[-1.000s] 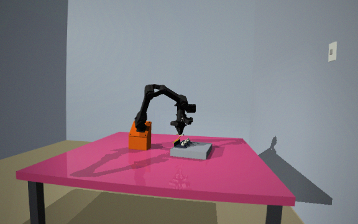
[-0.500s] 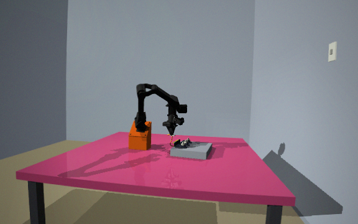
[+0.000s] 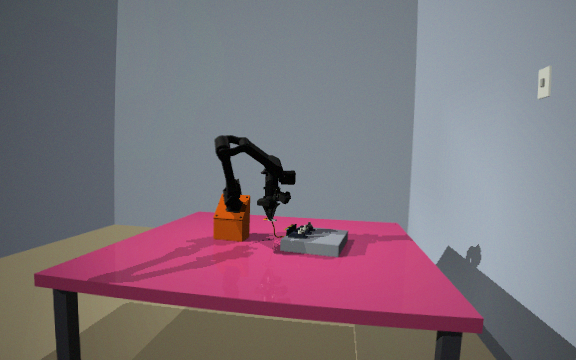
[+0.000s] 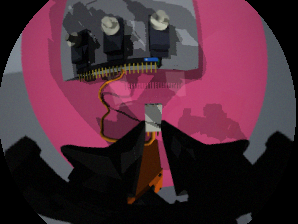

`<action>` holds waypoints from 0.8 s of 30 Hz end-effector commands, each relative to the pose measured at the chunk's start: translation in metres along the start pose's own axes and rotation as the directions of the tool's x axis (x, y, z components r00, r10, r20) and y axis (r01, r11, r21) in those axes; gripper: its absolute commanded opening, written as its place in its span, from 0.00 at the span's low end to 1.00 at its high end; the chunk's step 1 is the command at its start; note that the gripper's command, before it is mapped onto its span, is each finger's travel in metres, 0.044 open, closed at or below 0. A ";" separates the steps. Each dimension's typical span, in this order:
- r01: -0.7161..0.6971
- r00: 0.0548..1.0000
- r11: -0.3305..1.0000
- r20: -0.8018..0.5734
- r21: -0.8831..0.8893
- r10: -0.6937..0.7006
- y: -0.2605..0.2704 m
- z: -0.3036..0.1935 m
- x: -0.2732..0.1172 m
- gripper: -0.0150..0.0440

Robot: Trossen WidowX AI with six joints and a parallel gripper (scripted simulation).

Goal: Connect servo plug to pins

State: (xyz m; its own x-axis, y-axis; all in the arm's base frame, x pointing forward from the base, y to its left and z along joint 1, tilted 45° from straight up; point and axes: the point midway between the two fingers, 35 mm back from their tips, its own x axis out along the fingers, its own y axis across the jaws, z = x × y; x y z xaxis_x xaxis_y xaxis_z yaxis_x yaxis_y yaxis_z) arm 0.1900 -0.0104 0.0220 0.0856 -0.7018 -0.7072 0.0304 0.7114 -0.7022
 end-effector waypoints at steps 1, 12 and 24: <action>-0.004 1.000 1.000 -0.004 -0.007 0.004 0.000 -0.002 0.007 0.25; -0.001 1.000 1.000 -0.004 -0.007 0.001 0.000 -0.003 0.039 0.25; -0.001 1.000 1.000 -0.002 -0.006 0.001 -0.004 0.032 0.036 0.25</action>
State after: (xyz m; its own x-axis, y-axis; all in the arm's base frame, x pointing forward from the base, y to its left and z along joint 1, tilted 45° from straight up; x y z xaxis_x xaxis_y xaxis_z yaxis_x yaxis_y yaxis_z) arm 0.2193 -0.0369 -0.0005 0.0826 -0.6969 -0.7124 0.0292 0.7162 -0.6973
